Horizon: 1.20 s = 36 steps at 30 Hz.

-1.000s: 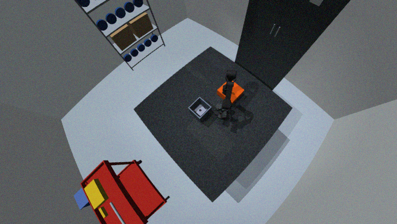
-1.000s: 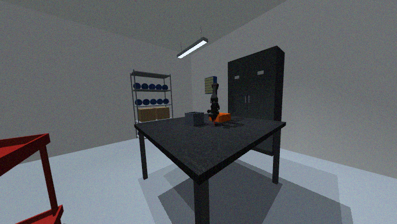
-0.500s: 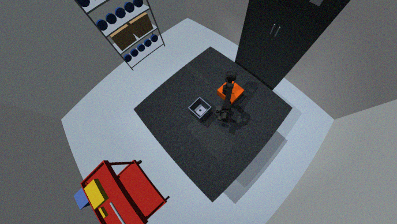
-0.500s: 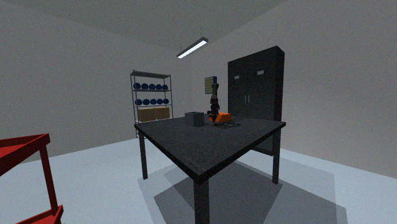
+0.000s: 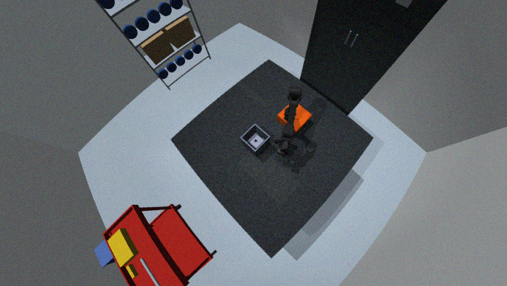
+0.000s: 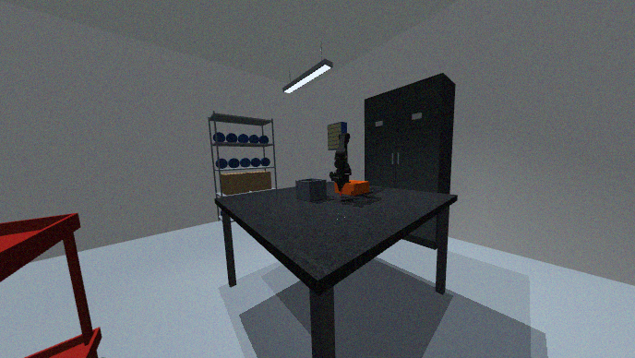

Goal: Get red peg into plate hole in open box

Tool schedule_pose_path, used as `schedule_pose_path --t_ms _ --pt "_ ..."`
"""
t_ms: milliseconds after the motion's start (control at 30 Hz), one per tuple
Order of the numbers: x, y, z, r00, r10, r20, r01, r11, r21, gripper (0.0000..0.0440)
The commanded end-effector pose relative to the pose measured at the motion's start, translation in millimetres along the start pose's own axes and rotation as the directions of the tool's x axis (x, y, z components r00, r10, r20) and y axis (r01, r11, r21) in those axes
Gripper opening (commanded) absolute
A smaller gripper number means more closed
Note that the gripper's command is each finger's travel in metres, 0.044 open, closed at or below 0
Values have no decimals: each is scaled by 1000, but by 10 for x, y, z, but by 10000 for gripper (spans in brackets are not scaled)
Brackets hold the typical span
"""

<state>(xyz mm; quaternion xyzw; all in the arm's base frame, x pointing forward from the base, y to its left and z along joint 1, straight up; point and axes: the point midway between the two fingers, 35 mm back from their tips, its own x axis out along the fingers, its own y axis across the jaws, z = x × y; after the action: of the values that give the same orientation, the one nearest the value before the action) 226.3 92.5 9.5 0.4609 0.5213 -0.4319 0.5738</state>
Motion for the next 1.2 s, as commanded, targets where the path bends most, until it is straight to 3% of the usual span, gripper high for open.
schedule_pose_path --t_ms 0,567,867,1167 --pt "-100 79 26 999 32 -3 -32 999 10 0" --pt "-746 426 372 990 141 21 -141 990 10 0" --pt "-1089 470 717 989 137 60 -138 990 18 0" --pt "-1199 460 1066 989 112 97 -116 992 41 0"
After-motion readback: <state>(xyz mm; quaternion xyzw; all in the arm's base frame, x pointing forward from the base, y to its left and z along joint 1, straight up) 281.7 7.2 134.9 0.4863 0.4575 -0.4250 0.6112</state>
